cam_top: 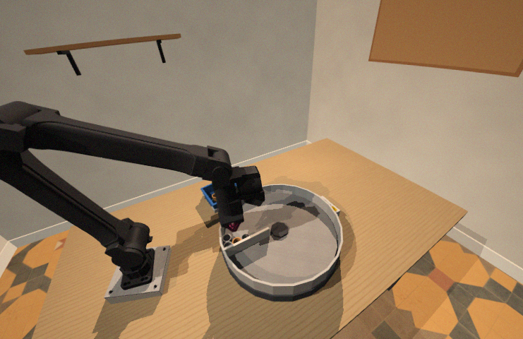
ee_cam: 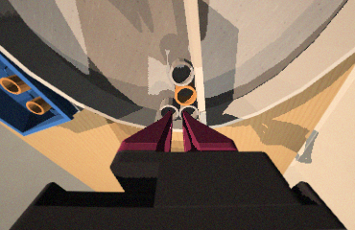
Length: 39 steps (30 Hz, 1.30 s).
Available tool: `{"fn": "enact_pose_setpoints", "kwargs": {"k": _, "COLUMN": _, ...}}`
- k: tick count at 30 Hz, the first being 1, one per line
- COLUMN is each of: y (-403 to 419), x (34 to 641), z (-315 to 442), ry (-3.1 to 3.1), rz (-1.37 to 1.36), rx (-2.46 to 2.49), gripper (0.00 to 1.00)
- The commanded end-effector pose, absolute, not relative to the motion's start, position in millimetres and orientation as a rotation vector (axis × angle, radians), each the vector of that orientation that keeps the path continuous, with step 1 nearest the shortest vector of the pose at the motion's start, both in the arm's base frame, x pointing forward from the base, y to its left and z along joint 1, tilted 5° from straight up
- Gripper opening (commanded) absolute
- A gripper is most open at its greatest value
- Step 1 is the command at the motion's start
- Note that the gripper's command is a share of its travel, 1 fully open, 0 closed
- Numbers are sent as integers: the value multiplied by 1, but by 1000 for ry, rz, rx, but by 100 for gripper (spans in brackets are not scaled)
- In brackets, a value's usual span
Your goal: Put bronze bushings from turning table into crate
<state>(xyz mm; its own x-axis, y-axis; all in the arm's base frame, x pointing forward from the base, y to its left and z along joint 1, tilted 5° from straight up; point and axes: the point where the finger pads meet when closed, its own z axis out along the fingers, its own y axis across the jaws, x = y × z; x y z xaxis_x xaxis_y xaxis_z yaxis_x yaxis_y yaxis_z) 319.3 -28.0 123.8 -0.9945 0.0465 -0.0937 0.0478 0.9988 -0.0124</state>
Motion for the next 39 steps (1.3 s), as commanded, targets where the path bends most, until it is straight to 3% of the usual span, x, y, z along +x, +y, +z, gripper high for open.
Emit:
{"fn": "enact_pose_setpoints", "kwargs": {"k": 1, "y": -31, "x": 342, "z": 142, "ry": 2992, "rz": -25, "rx": 55, "gripper": 12}}
{"fn": "enact_pose_setpoints", "kwargs": {"k": 39, "y": -34, "x": 346, "z": 146, "ry": 2982, "rz": -26, "rx": 63, "gripper": 12}}
